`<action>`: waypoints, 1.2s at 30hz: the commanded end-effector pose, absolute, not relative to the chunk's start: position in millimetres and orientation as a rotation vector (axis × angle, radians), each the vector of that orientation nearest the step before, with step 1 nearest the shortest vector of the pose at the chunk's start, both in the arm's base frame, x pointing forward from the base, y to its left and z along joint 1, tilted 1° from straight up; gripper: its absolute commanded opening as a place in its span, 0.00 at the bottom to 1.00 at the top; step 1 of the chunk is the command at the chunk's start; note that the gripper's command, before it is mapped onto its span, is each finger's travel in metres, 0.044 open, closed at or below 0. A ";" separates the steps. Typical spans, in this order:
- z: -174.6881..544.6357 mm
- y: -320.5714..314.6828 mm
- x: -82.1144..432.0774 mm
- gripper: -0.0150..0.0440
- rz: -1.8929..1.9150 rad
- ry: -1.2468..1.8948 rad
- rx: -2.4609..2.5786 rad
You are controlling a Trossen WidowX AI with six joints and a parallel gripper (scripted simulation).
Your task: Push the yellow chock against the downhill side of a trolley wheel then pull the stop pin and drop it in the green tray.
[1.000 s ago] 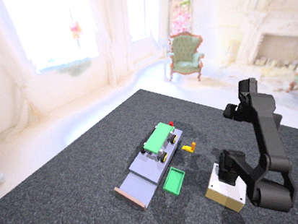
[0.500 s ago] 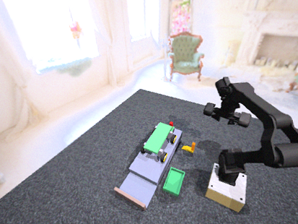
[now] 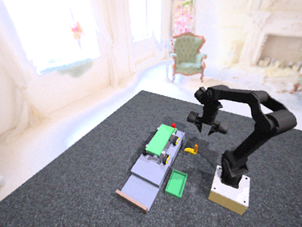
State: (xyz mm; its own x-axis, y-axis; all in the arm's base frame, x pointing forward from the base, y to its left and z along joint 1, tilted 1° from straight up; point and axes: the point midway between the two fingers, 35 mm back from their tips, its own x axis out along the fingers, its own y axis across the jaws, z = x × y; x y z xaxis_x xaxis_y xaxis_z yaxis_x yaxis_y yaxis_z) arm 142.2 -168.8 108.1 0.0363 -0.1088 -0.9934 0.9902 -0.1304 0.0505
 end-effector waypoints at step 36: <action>28.6 -153.6 170.3 0.58 -1.278 1.123 1.322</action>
State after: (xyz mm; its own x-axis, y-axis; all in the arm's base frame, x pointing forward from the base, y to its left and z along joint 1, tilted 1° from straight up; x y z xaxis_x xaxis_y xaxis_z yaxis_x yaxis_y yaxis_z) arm 170.4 -154.9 35.1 0.0316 -0.0046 -0.9995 0.9915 -0.1264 0.0319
